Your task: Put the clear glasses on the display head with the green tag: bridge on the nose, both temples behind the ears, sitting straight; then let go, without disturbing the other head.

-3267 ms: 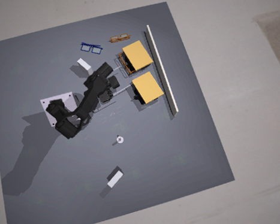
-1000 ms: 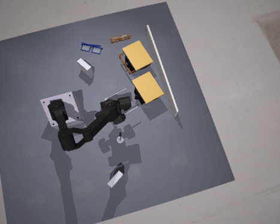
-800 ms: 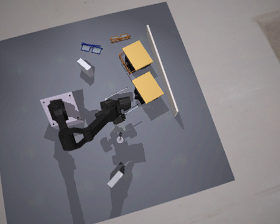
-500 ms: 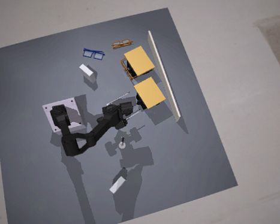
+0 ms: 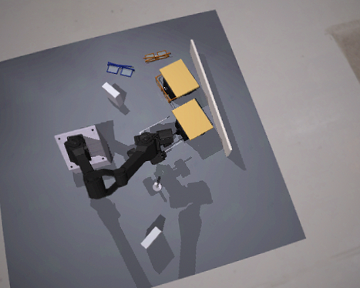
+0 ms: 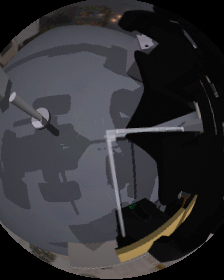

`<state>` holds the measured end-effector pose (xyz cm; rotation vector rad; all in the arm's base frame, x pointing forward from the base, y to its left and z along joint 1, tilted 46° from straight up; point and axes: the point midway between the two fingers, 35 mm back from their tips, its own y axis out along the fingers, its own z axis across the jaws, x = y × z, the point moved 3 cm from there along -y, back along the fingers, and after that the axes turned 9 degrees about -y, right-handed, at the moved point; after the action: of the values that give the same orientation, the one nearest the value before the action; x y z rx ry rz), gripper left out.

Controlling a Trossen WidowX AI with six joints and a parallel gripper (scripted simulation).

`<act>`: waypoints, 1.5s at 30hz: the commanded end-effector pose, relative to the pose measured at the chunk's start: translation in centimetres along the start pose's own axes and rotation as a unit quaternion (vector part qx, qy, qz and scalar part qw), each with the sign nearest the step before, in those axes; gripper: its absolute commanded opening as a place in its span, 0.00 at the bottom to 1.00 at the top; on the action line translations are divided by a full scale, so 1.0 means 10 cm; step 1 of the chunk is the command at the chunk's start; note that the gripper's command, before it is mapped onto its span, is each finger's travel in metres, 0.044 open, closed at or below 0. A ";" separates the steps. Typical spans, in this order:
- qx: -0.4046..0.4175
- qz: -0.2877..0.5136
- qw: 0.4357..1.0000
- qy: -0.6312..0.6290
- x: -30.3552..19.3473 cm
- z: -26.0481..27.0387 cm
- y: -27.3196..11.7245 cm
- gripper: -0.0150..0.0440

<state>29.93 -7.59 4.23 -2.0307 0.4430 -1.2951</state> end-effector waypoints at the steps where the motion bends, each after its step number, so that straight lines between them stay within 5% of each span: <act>1: 0.002 -0.002 1.000 0.002 0.02 0.08 -0.01 0.25; 45: 0.003 -0.002 1.000 0.003 0.12 0.63 -0.01 0.25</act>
<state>35.41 -6.14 3.35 -2.0263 0.4416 -1.2973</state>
